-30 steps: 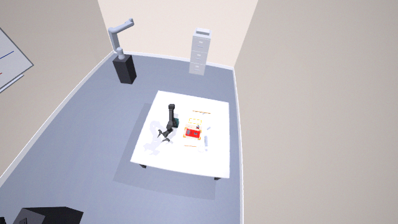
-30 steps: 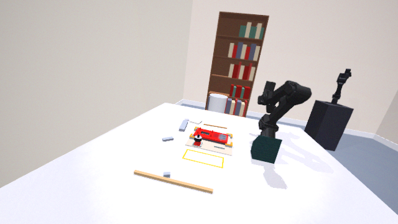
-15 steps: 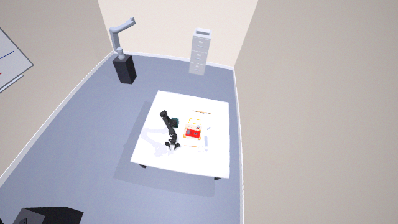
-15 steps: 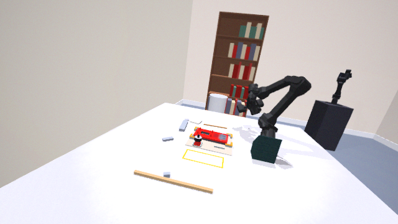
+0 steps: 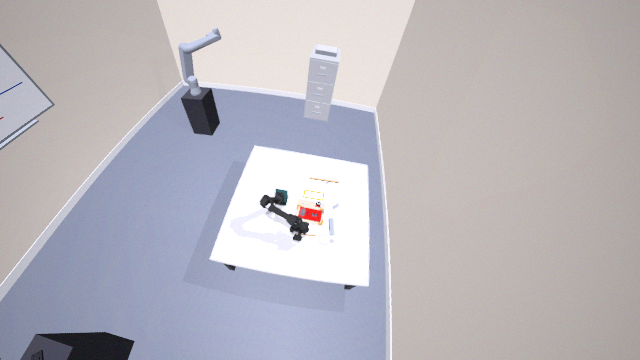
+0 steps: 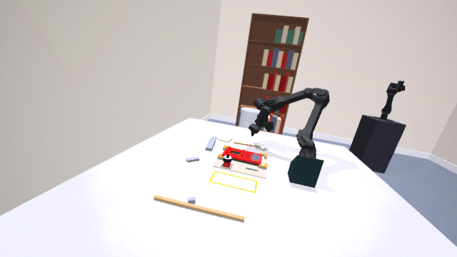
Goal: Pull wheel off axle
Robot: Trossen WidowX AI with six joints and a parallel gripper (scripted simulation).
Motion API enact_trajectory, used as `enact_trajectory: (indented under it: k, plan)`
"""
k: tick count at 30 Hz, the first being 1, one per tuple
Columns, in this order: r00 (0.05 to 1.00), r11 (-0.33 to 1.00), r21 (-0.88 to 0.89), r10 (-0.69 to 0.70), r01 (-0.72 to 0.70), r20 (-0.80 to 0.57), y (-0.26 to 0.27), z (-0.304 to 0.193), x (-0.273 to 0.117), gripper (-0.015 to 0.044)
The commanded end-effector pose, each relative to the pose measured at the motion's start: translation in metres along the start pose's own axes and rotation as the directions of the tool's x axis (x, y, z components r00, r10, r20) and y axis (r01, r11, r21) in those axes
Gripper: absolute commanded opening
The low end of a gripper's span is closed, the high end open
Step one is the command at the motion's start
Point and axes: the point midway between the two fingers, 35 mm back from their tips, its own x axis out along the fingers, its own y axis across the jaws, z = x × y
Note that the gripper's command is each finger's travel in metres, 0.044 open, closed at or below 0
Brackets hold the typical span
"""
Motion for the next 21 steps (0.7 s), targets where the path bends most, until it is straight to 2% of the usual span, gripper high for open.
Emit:
enact_trajectory:
  k: [1, 5, 9, 15, 21]
  plan:
    - [0.992, 0.962, -0.244, -0.126, 0.125, 0.010, -0.053, -0.030, 0.000, 0.0300]
    - [0.974, 0.853, -0.475, -0.223, 0.216, 0.042, -0.109, -0.053, -0.009, 0.0300]
    - [0.951, 0.679, -0.678, -0.291, 0.280, 0.101, -0.167, -0.066, -0.025, 0.0300]
    - [0.925, 0.330, -0.893, -0.324, 0.307, 0.198, -0.251, -0.068, -0.058, 0.0300]
    - [0.920, -0.071, -0.961, -0.278, 0.269, 0.278, -0.327, -0.049, -0.098, 0.0300]
